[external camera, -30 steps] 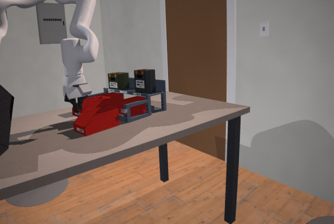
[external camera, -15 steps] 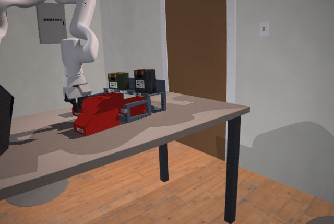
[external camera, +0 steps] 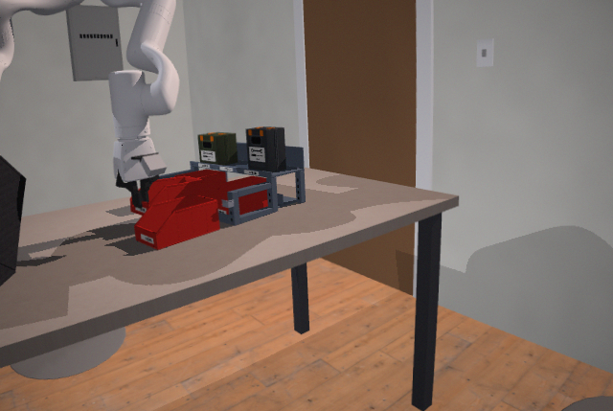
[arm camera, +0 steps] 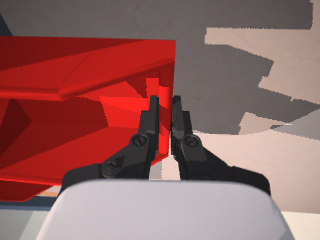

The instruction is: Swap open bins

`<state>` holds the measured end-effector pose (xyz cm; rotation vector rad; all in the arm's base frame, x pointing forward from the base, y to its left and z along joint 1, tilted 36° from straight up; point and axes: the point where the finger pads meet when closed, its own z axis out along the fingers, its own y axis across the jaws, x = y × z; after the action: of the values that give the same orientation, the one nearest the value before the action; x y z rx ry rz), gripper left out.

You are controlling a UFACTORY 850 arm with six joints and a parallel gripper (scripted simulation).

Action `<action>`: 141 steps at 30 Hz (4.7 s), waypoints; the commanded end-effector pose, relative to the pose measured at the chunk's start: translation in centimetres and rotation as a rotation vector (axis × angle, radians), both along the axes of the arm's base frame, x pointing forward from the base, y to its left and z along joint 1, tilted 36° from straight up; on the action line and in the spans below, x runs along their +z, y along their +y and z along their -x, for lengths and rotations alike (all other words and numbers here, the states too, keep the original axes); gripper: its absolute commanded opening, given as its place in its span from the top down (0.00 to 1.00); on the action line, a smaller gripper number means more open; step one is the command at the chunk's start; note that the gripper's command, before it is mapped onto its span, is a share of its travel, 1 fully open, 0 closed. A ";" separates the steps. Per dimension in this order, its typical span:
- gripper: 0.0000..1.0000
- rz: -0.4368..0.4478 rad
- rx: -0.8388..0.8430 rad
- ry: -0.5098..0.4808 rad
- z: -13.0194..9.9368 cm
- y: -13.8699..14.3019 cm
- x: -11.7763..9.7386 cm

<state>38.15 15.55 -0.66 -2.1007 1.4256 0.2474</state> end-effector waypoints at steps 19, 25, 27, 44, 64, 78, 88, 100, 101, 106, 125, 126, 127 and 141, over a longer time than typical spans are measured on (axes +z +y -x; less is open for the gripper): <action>1.00 0.000 -0.001 -0.001 2.4 -0.7 -1.0; 1.00 0.000 -0.001 -0.001 2.7 -0.8 -1.1; 1.00 0.000 -0.001 -0.001 2.7 -0.8 -1.1; 1.00 0.000 -0.001 -0.001 2.8 -0.8 -1.1; 1.00 0.000 -0.001 -0.001 2.6 -0.8 -1.0; 1.00 0.000 -0.001 -0.001 2.6 -0.8 -1.0; 1.00 0.000 -0.001 -0.001 2.6 -0.8 -1.0; 1.00 0.000 -0.001 -0.001 2.5 -0.6 -1.3; 1.00 0.000 -0.001 -0.001 2.5 -0.6 -1.3; 1.00 0.000 -0.001 -0.001 2.5 -0.4 -1.5; 1.00 0.000 -0.001 -0.001 2.1 0.7 -3.1; 1.00 0.000 -0.001 -0.001 2.1 0.7 -3.2; 1.00 0.000 -0.001 -0.001 2.1 0.8 -3.3; 1.00 0.000 -0.001 -0.001 2.0 1.0 -3.6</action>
<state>36.08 16.58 -4.30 -2.1007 1.4256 0.2471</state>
